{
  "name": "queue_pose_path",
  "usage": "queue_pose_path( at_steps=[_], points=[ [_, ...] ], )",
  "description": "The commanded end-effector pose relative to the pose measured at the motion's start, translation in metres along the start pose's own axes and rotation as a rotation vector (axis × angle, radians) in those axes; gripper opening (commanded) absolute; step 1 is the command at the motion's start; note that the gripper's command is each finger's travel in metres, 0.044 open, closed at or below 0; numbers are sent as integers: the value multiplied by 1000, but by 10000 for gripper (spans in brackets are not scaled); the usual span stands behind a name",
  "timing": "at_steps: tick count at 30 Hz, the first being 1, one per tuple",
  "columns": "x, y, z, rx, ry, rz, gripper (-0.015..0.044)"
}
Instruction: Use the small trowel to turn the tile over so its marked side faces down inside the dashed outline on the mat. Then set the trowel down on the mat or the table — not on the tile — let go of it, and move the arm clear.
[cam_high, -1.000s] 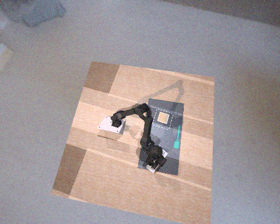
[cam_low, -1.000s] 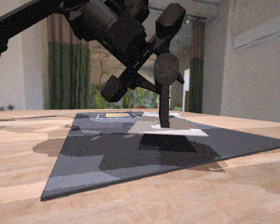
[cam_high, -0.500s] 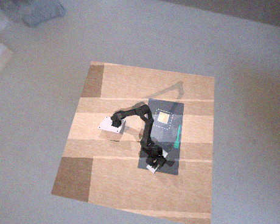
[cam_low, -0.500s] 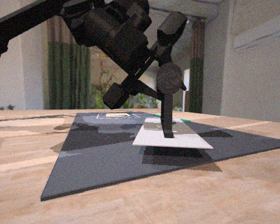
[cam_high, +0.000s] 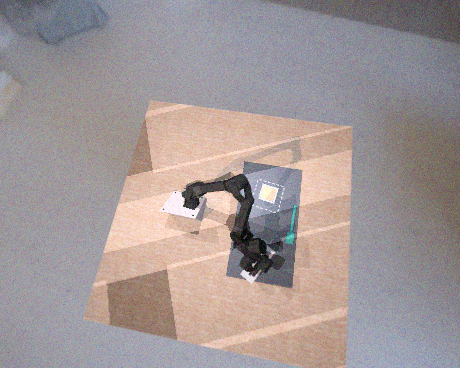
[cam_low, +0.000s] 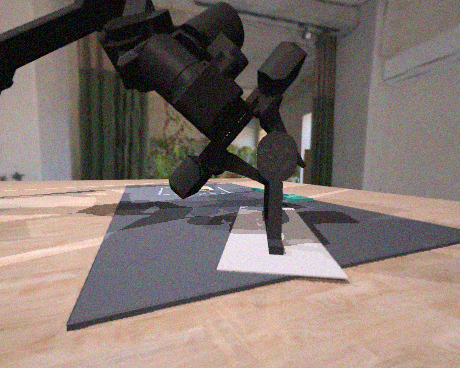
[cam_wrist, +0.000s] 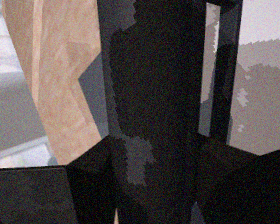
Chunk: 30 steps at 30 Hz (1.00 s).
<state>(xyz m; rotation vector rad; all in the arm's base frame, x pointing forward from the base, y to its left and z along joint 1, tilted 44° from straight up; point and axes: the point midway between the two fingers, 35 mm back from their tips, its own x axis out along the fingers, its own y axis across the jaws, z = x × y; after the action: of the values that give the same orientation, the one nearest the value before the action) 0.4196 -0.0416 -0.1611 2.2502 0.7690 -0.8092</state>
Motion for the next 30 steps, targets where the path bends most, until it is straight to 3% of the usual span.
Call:
queue_pose_path(
  at_steps=[1, 9, 18, 30],
  points=[
    [1, 1, 2, 3, -5, 12, 105],
    [1, 1, 2, 3, -5, 12, 300],
    [0, 1, 2, 3, -5, 12, 300],
    [-59, 1, 2, 1, -3, 9, 300]
  ],
)
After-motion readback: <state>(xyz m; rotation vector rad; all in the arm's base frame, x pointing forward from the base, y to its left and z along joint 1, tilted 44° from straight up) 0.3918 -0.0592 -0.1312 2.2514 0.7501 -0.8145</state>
